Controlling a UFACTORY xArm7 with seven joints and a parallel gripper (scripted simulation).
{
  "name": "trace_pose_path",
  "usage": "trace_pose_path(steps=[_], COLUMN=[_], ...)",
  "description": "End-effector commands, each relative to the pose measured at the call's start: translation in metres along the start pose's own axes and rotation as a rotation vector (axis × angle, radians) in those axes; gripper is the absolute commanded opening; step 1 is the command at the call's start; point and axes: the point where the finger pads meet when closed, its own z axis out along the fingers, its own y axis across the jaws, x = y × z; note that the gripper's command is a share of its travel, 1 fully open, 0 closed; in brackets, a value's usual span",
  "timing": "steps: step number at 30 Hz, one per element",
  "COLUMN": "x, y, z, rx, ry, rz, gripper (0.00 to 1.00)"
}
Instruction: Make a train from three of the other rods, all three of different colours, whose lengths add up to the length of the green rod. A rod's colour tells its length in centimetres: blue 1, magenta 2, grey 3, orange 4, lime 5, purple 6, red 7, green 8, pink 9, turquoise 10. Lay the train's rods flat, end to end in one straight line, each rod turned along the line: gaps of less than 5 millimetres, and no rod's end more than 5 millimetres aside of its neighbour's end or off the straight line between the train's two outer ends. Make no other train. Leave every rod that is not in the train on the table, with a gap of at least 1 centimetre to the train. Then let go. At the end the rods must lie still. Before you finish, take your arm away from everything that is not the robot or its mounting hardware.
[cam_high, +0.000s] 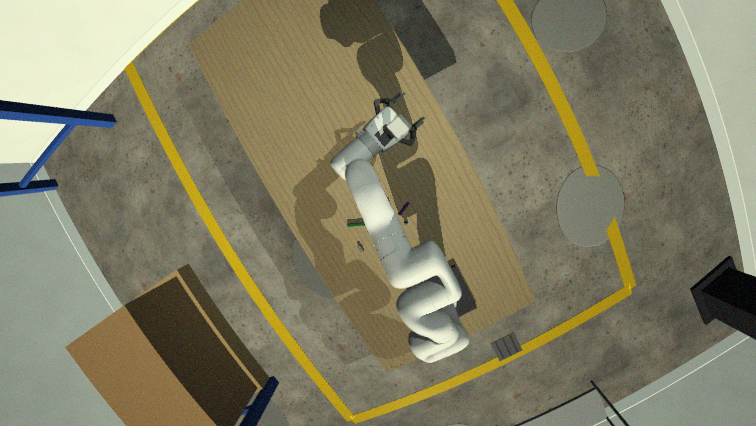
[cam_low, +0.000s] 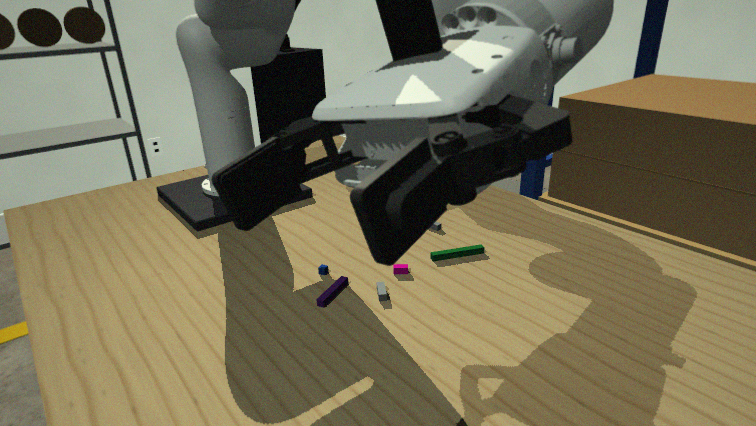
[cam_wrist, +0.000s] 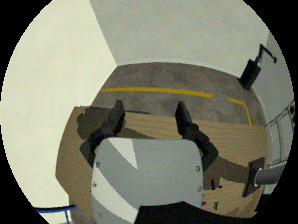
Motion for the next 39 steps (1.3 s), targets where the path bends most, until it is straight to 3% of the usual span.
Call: trace_pose_path(steps=[1, 3, 6, 9, 11, 13, 14, 27, 29, 39], x=[0.002, 0.002, 0.000, 0.000, -0.002, -0.002, -0.004, -0.004, -0.008, -0.008], y=[0.016, 0.018, 0.031, 0.031, 0.045, 0.045, 0.052, 0.053, 0.070, 0.070], z=[-0.017, -0.018, -0.034, -0.034, -0.051, -0.052, -0.061, -0.062, -0.085, -0.085], rx=[-0.030, -0.032, -0.041, -0.041, -0.040, -0.040, -0.035, -0.035, -0.012, -0.012], ry=[-0.106, -0.115, -0.196, -0.196, -0.283, -0.286, -0.329, -0.334, -0.435, -0.435], rz=[-0.119, -0.130, -0.224, -0.224, -0.323, -0.327, -0.375, -0.381, -0.494, -0.494], gripper=[1.00, 1.00, 1.00, 1.00, 1.00, 1.00, 1.00, 1.00, 1.00, 1.00])
